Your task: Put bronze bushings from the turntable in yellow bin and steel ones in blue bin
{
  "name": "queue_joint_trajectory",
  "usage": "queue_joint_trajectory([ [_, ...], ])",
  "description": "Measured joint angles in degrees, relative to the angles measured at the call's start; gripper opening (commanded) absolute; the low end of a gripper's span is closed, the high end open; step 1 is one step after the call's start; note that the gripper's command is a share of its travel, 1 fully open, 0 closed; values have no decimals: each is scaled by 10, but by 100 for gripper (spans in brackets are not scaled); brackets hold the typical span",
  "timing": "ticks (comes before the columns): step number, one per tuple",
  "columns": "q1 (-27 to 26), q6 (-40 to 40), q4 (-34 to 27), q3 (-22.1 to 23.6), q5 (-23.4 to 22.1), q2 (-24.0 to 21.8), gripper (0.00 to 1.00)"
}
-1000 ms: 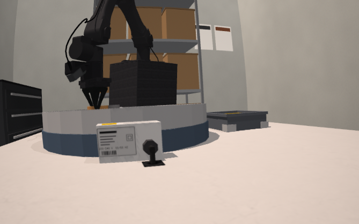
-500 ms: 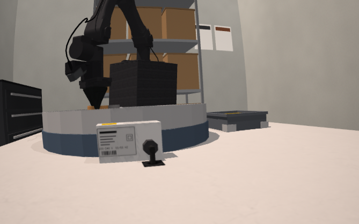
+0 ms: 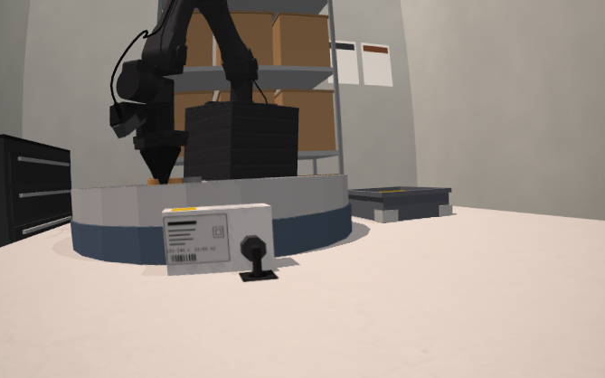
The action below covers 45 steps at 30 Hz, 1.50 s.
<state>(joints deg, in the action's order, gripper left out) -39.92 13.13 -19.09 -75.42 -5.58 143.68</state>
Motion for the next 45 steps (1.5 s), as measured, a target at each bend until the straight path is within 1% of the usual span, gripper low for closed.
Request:
queue_joint_trajectory([
  [29, 0, 0, 0, 1, 0, -2, 0],
  [34, 0, -1, -9, 10, 2, -21, 0],
  [45, -6, -5, -66, 17, 4, -90, 0],
])
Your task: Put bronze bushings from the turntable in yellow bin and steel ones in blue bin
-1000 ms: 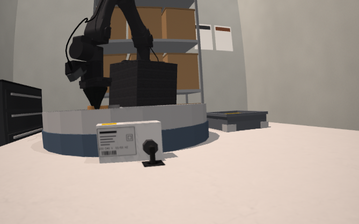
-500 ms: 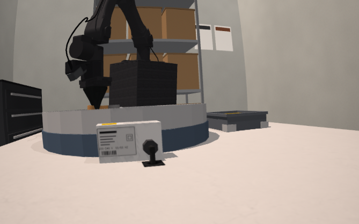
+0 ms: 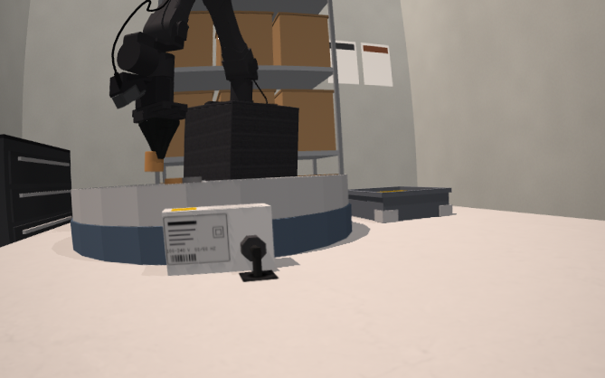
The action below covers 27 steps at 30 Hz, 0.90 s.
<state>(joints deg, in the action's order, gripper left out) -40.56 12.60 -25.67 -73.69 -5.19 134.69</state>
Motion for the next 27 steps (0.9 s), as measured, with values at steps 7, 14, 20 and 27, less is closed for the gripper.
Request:
queue_joint_trajectory([
  [7, -2, -2, -26, 0, 0, -30, 0],
  [14, -2, -2, -37, 0, 0, -30, 0],
  [20, -2, -2, -37, 0, 0, -30, 0],
  [27, -2, -2, -37, 0, 0, -30, 0],
])
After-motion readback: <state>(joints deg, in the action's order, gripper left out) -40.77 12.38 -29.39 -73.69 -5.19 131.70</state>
